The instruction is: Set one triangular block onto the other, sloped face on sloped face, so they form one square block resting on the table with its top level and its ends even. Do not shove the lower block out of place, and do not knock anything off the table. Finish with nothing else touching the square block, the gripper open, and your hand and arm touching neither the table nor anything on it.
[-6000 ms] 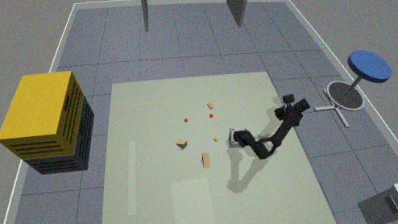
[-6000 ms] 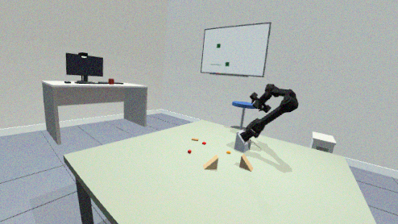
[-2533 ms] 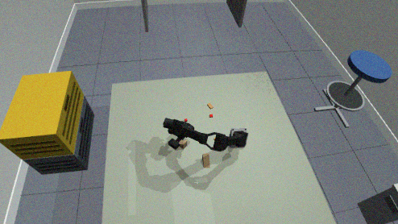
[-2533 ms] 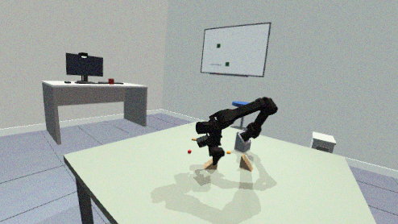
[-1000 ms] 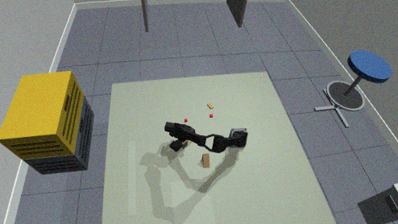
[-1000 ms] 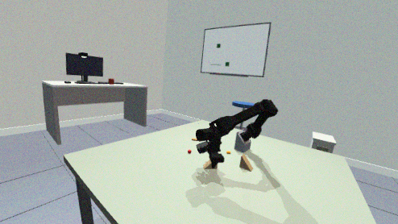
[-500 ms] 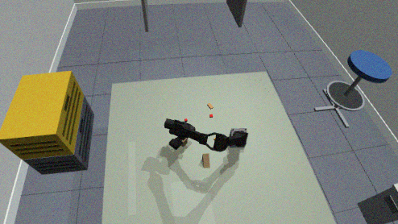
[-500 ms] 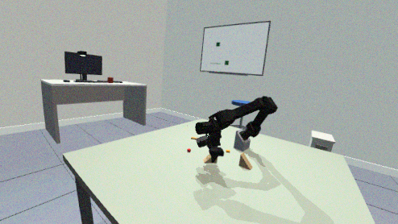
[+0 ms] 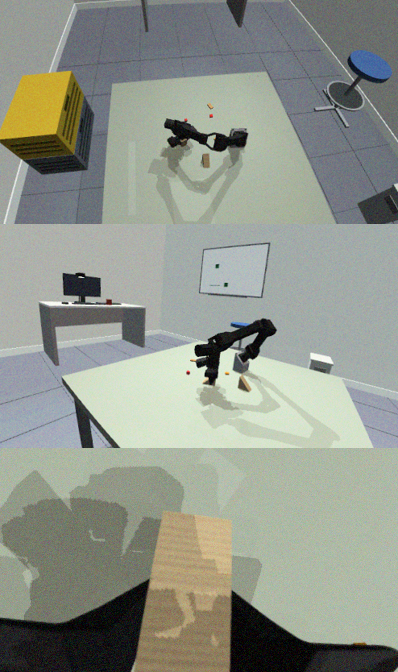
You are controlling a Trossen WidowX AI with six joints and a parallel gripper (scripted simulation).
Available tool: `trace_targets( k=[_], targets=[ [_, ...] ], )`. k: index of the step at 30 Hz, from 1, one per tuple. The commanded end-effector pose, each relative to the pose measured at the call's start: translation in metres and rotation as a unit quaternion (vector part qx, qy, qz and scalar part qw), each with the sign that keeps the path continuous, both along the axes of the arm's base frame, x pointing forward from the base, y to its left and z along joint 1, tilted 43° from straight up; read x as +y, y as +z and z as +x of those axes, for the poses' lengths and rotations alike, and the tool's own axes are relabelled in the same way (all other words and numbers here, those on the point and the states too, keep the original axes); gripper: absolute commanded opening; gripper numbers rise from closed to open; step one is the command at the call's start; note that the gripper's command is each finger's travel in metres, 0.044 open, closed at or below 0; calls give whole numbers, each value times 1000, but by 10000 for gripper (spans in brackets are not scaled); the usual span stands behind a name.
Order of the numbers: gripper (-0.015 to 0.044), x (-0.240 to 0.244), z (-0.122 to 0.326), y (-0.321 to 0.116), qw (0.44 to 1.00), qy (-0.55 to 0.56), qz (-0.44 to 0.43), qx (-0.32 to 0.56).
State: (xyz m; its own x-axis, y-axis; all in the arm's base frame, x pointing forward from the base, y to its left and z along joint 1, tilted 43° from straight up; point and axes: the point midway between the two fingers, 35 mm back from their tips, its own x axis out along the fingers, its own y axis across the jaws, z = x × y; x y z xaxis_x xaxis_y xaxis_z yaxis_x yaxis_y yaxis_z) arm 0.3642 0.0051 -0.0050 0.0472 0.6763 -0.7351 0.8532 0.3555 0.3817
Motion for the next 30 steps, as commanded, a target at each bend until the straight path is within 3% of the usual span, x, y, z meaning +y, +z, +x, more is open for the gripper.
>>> trace_targets(
  k=[1, 17, 30],
  targets=[
    [0, 0, 0, 0, 999, -37, 2, 32],
    [0, 0, 0, 0, 969, -184, 11, 167],
    [0, 10, 1, -11, 969, -183, 12, 166]
  ],
)
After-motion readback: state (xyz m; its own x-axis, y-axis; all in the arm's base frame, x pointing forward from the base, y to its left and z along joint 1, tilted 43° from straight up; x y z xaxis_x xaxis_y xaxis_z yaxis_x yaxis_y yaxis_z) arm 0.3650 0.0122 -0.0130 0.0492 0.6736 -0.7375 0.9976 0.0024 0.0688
